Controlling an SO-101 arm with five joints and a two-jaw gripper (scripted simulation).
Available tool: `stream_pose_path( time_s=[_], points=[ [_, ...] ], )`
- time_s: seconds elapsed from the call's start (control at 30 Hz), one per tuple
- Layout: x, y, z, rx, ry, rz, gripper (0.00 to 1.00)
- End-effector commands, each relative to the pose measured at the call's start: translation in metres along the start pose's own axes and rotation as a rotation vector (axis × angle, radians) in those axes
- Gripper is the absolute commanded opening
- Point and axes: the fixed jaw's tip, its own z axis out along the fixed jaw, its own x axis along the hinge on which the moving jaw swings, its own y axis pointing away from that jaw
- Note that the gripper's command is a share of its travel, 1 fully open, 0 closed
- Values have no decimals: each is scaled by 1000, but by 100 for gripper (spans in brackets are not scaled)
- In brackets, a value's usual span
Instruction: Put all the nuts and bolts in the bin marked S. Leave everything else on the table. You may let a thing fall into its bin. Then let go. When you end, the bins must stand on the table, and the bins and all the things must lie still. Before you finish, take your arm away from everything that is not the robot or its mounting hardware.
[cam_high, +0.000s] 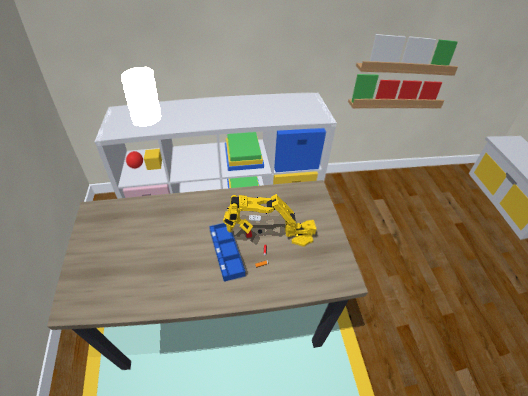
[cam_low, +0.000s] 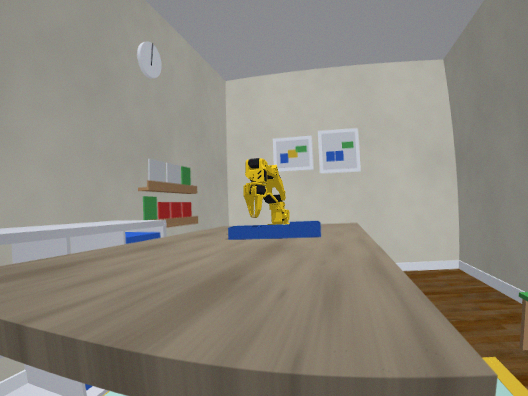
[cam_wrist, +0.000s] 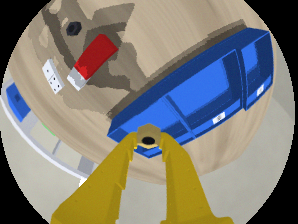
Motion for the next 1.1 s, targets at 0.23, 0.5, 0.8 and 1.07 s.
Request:
stream_pose_path(
  time_s=[0.23,0.5,0.8,1.07],
  points=[
    [19,-3,-10,36,87,-133,0],
    [19,-3,-10,37,88,-138,0],
    [28,-4,-9,41,120,-236,0],
    [37,-4,-8,41,159,-351,0]
  ],
)
